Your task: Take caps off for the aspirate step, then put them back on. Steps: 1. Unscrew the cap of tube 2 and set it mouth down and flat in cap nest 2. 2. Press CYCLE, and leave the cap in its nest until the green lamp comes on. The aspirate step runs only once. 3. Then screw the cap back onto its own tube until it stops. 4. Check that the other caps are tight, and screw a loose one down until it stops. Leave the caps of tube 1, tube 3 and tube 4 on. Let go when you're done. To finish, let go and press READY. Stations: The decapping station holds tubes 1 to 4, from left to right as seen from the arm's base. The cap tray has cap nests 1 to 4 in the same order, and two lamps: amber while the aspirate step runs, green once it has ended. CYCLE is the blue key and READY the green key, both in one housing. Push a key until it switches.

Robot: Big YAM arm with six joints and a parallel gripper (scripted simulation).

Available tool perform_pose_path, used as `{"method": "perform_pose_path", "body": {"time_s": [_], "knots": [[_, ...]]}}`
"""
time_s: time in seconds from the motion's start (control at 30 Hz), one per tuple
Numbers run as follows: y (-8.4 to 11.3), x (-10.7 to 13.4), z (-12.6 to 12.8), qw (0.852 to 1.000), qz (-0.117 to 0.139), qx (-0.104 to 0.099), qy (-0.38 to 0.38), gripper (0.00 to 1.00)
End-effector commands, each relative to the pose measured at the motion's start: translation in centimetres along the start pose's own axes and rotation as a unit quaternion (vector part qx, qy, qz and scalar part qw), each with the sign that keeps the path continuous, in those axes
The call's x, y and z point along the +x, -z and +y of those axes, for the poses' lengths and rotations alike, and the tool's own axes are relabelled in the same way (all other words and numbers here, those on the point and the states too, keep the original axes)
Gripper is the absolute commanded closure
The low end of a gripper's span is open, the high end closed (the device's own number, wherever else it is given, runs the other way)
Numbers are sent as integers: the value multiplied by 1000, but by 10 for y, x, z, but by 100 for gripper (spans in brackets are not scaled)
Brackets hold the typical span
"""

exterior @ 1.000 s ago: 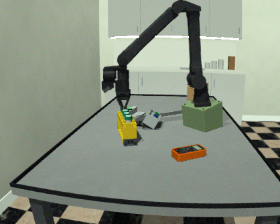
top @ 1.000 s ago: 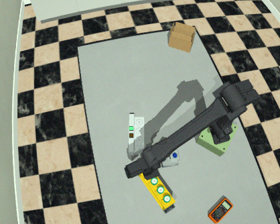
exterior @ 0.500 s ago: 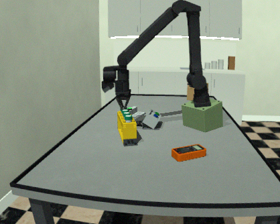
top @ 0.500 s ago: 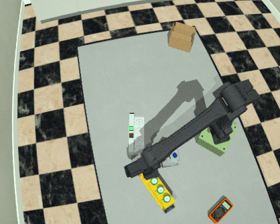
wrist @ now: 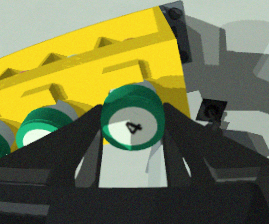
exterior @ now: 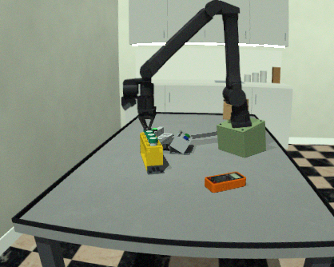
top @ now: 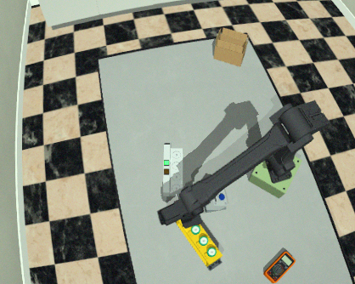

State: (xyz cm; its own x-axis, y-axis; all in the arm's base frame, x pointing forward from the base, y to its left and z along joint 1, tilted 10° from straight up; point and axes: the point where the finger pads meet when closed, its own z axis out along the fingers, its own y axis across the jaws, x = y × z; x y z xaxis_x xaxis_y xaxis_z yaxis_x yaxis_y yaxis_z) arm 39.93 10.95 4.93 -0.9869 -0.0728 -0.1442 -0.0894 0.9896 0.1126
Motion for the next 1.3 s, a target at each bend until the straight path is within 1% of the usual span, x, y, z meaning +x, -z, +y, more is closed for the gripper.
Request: {"method": "perform_pose_path", "body": {"time_s": [0.0,0.27,0.3,0.33,0.63,0.67,0.7,0.77,0.9,1.2,1.23,1.27], "knots": [[-5,-1,2,999,5,0,-48,100],[-5,-1,2,999,5,0,-48,100],[-5,-1,2,999,5,0,-48,51],[6,-11,2,999,-11,-3,-43,51],[6,-11,2,999,-11,-3,-43,51],[15,-12,4,999,-14,-4,-48,51],[26,-22,5,998,-26,-6,-48,51],[26,-22,5,998,-26,-6,-48,51],[39,-22,1,998,-27,-5,-48,51],[68,-22,1,999,-28,-6,-42,51],[68,-21,4,999,-28,-6,-40,51],[53,-11,3,999,-12,-3,-43,51]]}}
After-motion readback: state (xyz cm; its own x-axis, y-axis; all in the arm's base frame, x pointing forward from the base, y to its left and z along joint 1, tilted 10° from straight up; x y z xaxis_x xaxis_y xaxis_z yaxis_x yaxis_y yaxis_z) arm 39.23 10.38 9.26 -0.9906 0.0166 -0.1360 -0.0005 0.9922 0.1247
